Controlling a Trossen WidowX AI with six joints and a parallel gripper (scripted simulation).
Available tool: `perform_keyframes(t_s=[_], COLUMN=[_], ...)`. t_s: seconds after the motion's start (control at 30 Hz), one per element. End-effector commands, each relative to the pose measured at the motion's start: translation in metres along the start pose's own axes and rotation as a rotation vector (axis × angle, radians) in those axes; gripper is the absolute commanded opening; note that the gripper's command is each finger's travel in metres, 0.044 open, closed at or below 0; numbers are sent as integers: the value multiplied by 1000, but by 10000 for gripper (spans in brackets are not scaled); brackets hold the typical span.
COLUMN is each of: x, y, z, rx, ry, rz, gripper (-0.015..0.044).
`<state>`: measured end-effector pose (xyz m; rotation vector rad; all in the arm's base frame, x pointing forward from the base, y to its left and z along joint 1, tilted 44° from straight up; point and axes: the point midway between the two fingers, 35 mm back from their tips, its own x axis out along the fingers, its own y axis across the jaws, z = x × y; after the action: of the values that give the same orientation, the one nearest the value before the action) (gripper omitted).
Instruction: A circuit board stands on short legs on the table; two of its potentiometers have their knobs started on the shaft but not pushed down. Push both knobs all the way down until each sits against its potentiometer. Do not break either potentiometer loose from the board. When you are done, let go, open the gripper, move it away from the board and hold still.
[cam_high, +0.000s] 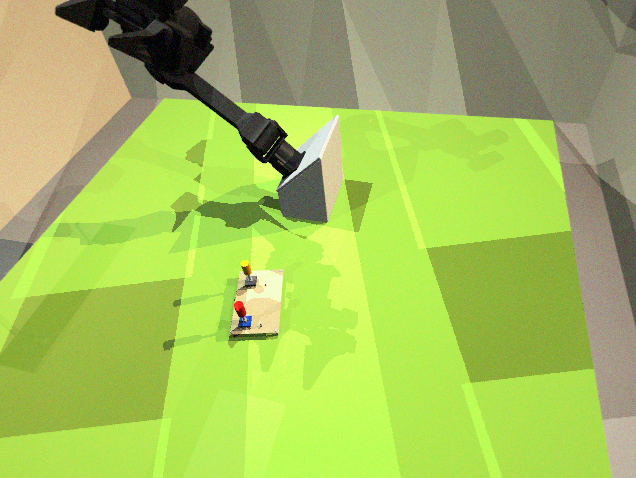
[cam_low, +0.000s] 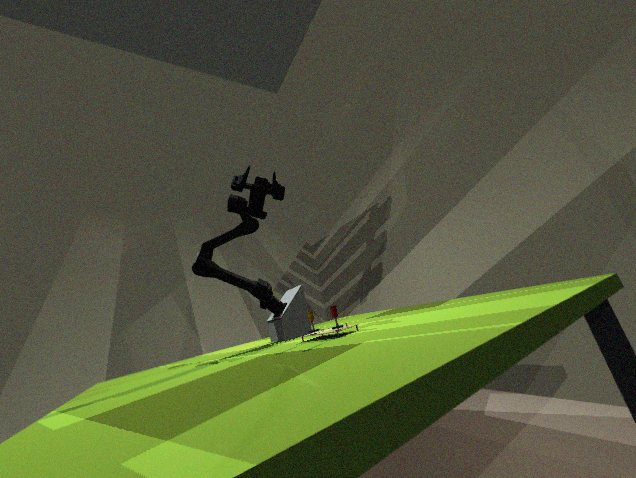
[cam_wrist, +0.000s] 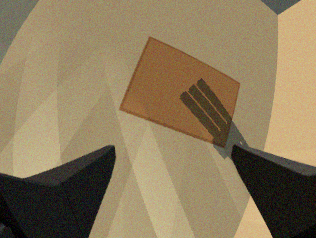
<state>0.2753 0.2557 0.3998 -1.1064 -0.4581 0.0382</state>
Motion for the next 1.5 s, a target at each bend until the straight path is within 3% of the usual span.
perform_keyframes(t_s=[0.0,0.47,0.93,1.47], x=[0,20,11,-43], y=[1,81,167,221], z=[0,-44,-121,-217], rx=[4,87,117,136], ry=[1,176,503,1000], rz=[1,236,509,695], gripper=[374,6,0,0])
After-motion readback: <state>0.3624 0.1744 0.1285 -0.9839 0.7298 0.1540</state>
